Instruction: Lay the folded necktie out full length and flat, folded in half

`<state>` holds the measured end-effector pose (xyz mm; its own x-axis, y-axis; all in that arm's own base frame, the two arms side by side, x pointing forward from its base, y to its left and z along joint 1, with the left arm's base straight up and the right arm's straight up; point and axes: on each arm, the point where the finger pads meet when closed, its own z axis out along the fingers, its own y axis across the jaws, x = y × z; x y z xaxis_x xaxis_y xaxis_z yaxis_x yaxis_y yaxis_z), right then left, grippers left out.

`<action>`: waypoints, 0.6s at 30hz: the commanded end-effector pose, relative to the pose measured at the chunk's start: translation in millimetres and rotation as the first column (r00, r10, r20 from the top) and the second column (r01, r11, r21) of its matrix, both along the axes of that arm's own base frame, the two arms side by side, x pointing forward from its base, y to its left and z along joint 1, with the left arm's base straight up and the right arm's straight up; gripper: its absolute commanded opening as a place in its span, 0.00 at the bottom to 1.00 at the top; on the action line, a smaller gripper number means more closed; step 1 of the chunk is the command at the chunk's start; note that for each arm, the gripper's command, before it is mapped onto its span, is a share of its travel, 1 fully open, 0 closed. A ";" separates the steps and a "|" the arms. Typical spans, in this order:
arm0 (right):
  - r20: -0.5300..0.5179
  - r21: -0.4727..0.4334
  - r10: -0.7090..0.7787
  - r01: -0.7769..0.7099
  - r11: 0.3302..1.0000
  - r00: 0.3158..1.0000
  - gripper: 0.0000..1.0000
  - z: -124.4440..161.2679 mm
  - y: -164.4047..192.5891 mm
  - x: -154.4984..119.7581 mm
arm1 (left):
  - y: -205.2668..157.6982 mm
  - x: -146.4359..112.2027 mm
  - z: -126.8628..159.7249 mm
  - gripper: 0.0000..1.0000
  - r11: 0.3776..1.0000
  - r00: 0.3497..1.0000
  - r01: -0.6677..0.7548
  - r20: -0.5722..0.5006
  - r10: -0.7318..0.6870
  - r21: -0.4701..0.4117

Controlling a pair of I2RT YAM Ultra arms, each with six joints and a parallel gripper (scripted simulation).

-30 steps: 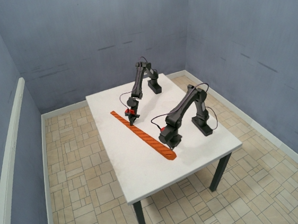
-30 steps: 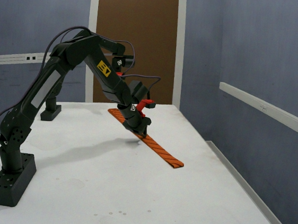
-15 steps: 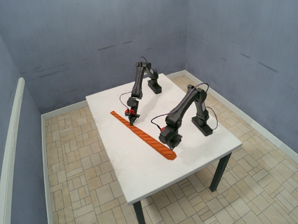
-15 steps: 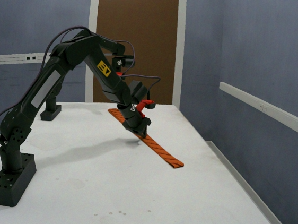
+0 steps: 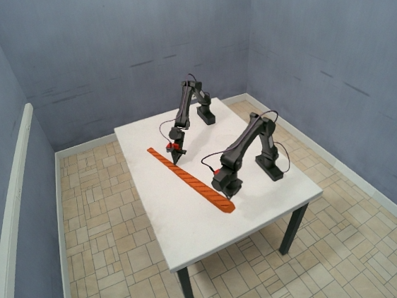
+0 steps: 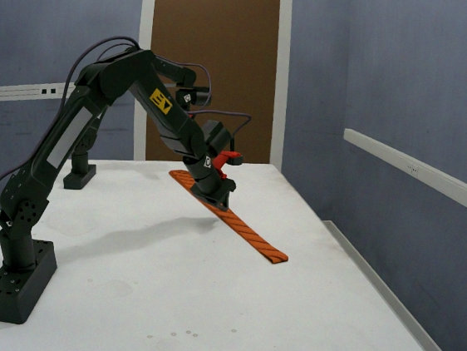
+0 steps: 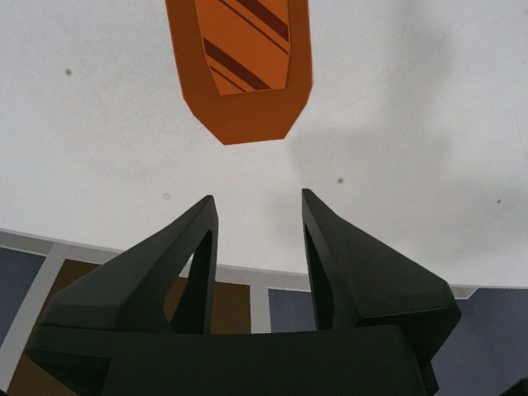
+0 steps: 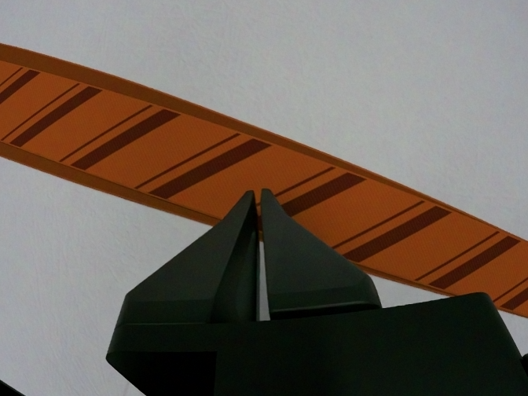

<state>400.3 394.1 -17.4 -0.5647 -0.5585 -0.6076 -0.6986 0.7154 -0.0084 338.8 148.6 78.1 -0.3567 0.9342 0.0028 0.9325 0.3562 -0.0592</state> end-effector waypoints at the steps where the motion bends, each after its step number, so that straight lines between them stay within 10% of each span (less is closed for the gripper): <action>1: 0.026 0.037 0.001 -0.002 0.999 1.000 0.04 31.2 6.8 5.7 | 4.1 6.6 23.0 0.38 1.000 0.998 0.004 0.056 -0.005 0.018; 18: 0.026 0.037 0.001 -0.002 0.999 1.000 0.04 40.0 6.8 5.7 | 3.7 6.8 24.0 0.40 1.000 0.998 0.000 0.061 -0.001 0.015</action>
<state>395.9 389.7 -12.2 -0.5747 -0.5684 -0.5887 -0.6988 0.7153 -0.0085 338.8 148.6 78.1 -0.3567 0.9342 0.0028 0.9325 0.3562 -0.0592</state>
